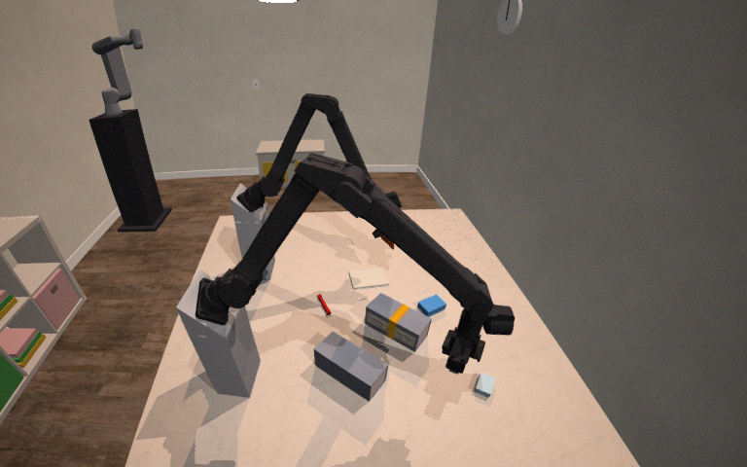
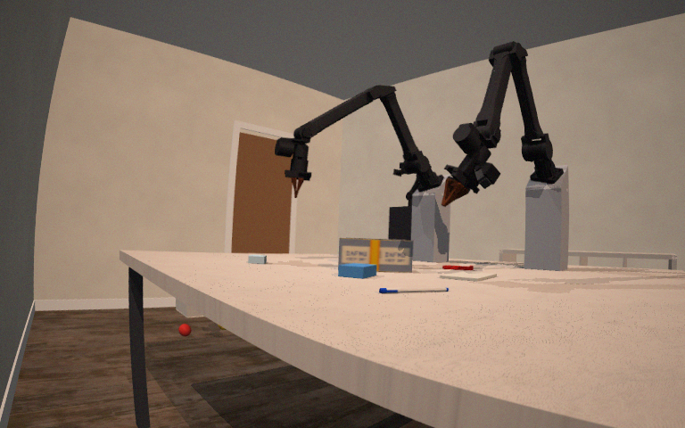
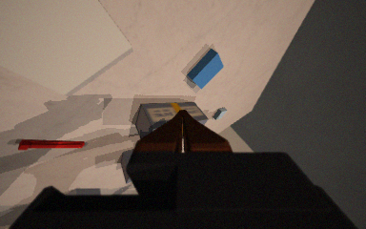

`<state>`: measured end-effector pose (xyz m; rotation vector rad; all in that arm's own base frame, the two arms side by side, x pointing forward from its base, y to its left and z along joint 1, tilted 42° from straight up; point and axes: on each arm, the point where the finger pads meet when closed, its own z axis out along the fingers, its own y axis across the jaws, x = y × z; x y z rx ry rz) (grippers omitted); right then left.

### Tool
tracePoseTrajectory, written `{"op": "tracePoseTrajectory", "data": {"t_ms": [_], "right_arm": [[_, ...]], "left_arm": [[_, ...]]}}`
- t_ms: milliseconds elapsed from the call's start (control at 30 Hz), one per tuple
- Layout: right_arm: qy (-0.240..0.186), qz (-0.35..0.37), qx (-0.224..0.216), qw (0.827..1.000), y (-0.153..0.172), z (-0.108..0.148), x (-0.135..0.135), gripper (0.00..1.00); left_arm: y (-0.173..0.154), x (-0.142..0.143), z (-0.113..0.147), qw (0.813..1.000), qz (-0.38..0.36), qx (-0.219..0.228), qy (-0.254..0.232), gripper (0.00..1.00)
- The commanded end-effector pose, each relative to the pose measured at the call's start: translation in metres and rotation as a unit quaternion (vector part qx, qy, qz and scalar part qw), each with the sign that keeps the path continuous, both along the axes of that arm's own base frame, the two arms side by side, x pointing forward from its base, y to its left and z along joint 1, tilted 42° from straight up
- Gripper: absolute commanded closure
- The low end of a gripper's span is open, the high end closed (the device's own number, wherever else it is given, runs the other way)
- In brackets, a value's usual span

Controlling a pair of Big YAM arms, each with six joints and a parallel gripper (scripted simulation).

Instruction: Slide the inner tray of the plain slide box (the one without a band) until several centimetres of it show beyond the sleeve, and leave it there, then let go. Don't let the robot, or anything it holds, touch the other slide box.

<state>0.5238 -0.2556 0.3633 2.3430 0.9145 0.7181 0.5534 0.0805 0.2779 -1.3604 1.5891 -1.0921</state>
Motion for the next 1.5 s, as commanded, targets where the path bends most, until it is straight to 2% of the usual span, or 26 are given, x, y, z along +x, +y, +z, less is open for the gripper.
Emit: {"op": "tracePoseTrajectory", "data": {"t_ms": [0,33,267,467,533,567,600,667,900,1033,1100,1133,1167,1267,1367,1467], "right_arm": [[-0.014,0.000,-0.007,1.000,-0.001,0.017,0.002,1.00],[0.011,0.017,-0.005,1.000,0.006,-0.016,0.007,1.00],[0.014,0.088,-0.081,0.993,0.015,-0.003,-0.001,1.00],[0.036,0.142,-0.126,0.981,0.020,-0.023,0.000,1.00],[0.036,0.142,-0.126,0.981,0.020,-0.023,0.000,1.00],[0.045,0.148,-0.127,0.980,0.015,-0.035,0.001,1.00],[0.049,0.157,-0.133,0.977,0.016,-0.039,0.002,1.00],[0.047,0.175,-0.155,0.971,0.024,-0.033,-0.001,1.00],[0.074,0.238,-0.205,0.947,0.032,-0.059,-0.001,1.00],[0.081,0.271,-0.236,0.929,0.037,-0.065,-0.004,1.00],[0.081,0.271,-0.236,0.929,0.037,-0.065,-0.004,1.00],[0.087,0.274,-0.242,0.927,0.031,-0.070,-0.004,1.00],[0.089,0.280,-0.250,0.922,0.033,-0.070,-0.007,1.00],[0.096,0.313,-0.269,0.906,0.044,-0.081,-0.006,1.00],[0.117,0.341,-0.281,0.889,0.045,-0.107,-0.004,1.00],[0.114,0.361,-0.311,0.872,0.051,-0.098,-0.009,1.00]], "left_arm": [[0.000,0.003,0.016,1.000,0.000,0.004,-0.015,1.00],[0.003,-0.007,0.020,0.999,0.000,0.020,-0.026,1.00],[0.008,-0.013,0.021,0.994,-0.016,0.100,-0.045,1.00],[0.011,-0.019,0.024,0.985,-0.027,0.161,-0.063,1.00],[0.011,-0.019,0.024,0.985,-0.027,0.161,-0.063,1.00],[0.012,-0.016,0.033,0.982,-0.028,0.173,-0.071,1.00],[0.012,-0.021,0.021,0.981,-0.029,0.179,-0.063,1.00],[0.013,-0.022,0.024,0.977,-0.032,0.199,-0.070,1.00],[0.016,-0.028,0.026,0.958,-0.042,0.270,-0.086,1.00],[0.018,-0.031,0.027,0.945,-0.046,0.309,-0.093,1.00],[0.018,-0.031,0.027,0.945,-0.046,0.309,-0.093,1.00],[0.018,-0.029,0.037,0.940,-0.046,0.321,-0.103,1.00],[0.018,-0.033,0.024,0.940,-0.049,0.326,-0.093,1.00],[0.020,-0.035,0.026,0.928,-0.051,0.356,-0.099,1.00],[0.021,-0.038,0.027,0.915,-0.054,0.385,-0.104,1.00],[0.022,-0.041,0.028,0.902,-0.057,0.414,-0.108,1.00]]}}
